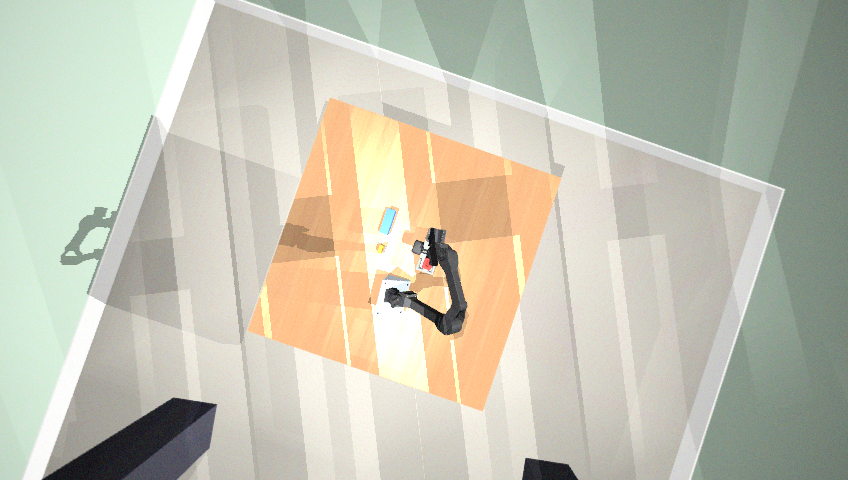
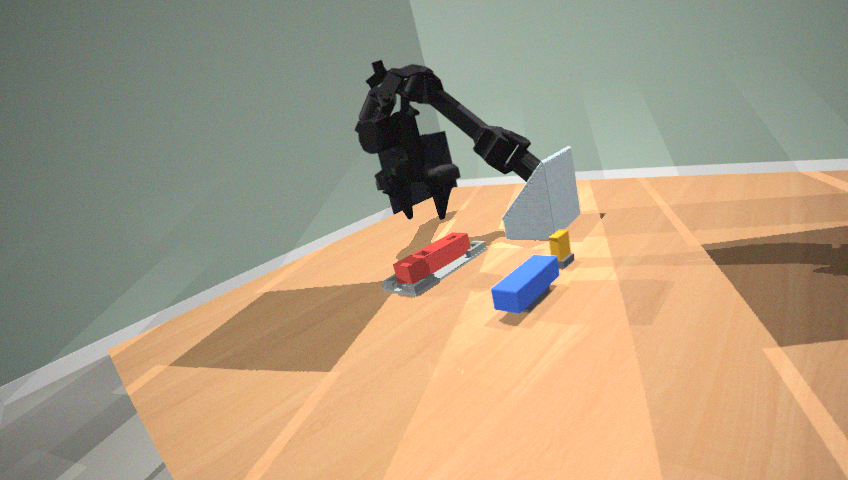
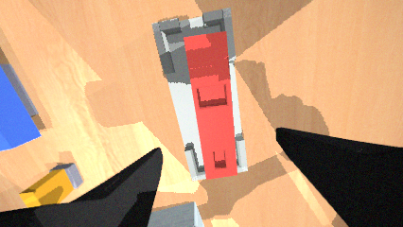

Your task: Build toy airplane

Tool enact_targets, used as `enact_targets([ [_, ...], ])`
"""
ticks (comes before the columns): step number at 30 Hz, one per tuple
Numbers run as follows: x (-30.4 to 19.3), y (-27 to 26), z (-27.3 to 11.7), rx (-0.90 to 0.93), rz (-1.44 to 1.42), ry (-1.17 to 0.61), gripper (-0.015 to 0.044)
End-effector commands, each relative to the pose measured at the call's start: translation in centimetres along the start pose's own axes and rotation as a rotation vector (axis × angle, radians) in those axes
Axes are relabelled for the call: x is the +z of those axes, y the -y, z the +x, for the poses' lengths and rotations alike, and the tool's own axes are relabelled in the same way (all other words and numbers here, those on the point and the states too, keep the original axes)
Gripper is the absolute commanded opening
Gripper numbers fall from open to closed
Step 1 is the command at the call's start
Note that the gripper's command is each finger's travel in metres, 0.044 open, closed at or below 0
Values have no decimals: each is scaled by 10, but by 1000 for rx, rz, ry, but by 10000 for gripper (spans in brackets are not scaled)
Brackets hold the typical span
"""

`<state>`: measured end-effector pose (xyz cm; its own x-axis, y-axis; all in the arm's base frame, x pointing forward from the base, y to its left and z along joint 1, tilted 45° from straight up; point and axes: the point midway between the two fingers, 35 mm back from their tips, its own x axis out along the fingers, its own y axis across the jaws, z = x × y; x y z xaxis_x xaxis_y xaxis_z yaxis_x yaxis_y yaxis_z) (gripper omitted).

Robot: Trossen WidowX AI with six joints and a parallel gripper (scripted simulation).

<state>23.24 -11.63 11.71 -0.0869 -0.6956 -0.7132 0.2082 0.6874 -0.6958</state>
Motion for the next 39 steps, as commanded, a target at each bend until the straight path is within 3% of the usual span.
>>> enact_targets([
  [1, 0, -1, -28, -4, 9, 10, 440],
  [11, 14, -17, -26, 2, -34, 11, 440],
  [20, 65, -135, -32, 27, -43, 12, 440],
  [29, 66, -262, -17, 9, -30, 14, 440],
  [39, 66, -264, -7, 8, -29, 14, 440],
])
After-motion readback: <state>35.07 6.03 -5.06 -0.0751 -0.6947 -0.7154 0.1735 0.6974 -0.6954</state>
